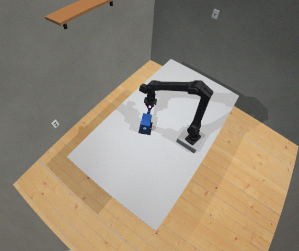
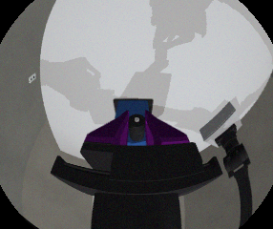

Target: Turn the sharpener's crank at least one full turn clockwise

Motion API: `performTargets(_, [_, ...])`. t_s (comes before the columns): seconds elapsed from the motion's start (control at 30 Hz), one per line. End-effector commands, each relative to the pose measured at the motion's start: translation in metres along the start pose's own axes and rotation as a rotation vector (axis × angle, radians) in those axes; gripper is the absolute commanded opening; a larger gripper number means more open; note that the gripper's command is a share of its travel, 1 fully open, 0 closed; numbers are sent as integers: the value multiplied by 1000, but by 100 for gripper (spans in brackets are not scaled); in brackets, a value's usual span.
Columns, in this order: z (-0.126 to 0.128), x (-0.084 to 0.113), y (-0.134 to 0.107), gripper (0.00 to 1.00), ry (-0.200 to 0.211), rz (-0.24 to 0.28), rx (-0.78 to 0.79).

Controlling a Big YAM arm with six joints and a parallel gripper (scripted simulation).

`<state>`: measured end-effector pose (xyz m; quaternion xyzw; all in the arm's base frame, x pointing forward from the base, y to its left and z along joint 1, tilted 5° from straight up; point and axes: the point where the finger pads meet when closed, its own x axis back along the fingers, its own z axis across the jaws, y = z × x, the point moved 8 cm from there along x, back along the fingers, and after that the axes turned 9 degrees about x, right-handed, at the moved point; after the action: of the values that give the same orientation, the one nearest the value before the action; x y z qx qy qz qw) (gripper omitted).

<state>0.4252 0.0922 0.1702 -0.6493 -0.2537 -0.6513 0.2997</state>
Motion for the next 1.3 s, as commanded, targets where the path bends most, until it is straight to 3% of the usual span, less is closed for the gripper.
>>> performTargets(0.0, [27,13,8,15,33,-26,1])
performTargets(0.33, [42,10,11,15,39,-29,2])
performTargets(0.4, [29,10,10,15,31,-22,0])
performTargets(0.8, [29,10,10,15,31,-22,0])
performTargets(0.83, [29,10,10,51,31,-22,0])
performTargets(1.27, [29,10,10,51,31,-22,0])
